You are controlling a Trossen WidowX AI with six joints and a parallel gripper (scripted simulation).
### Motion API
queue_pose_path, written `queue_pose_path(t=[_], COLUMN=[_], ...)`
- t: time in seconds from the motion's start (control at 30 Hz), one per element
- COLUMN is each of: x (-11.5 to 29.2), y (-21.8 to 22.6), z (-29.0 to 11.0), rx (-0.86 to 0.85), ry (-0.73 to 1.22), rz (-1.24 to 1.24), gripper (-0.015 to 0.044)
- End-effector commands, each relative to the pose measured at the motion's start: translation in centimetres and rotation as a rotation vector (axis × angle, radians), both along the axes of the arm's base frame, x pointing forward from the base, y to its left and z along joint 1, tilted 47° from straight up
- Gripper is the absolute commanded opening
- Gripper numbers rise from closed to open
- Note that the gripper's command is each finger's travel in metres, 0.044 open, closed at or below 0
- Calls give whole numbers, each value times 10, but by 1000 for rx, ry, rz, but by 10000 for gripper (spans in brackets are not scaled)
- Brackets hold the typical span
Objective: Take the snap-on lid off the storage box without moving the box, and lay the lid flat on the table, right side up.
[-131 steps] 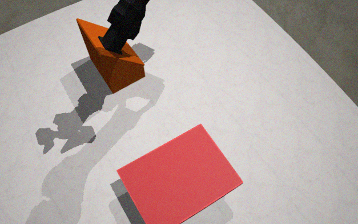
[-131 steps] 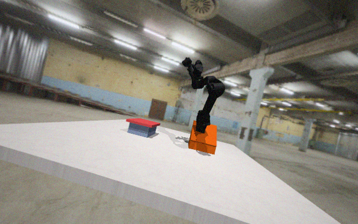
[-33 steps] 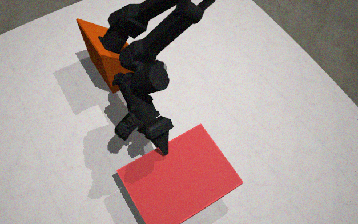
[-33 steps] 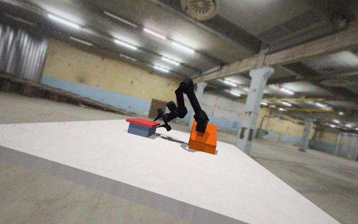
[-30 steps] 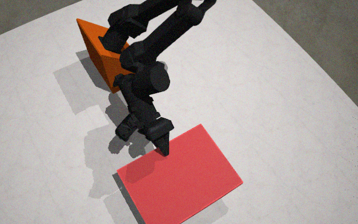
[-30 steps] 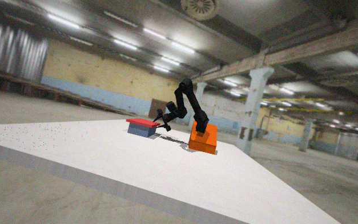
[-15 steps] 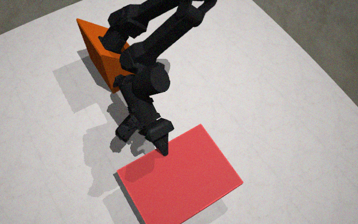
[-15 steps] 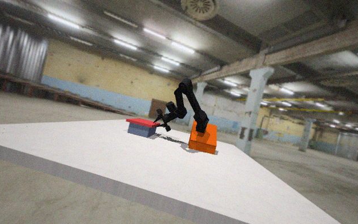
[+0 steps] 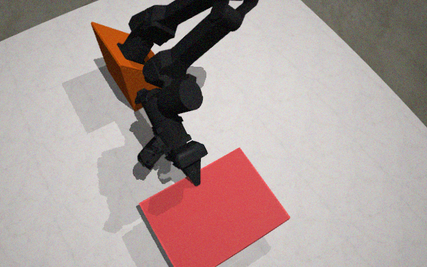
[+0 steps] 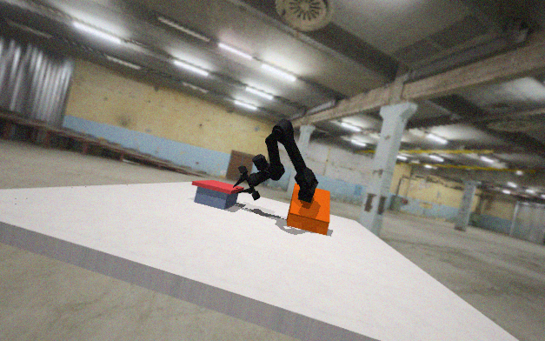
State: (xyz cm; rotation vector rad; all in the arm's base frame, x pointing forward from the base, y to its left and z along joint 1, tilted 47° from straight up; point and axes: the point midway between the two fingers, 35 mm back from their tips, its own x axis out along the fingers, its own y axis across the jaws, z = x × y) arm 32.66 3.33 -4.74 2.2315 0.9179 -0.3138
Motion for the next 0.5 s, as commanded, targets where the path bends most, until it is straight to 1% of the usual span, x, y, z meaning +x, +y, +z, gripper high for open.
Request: queue_pose_path(t=[0.0,0.47], x=[0,0], y=[-1,-4], z=[1,3], rx=[0,-1], ry=[-2,-2], rz=[-1,-1], gripper=[0,0])
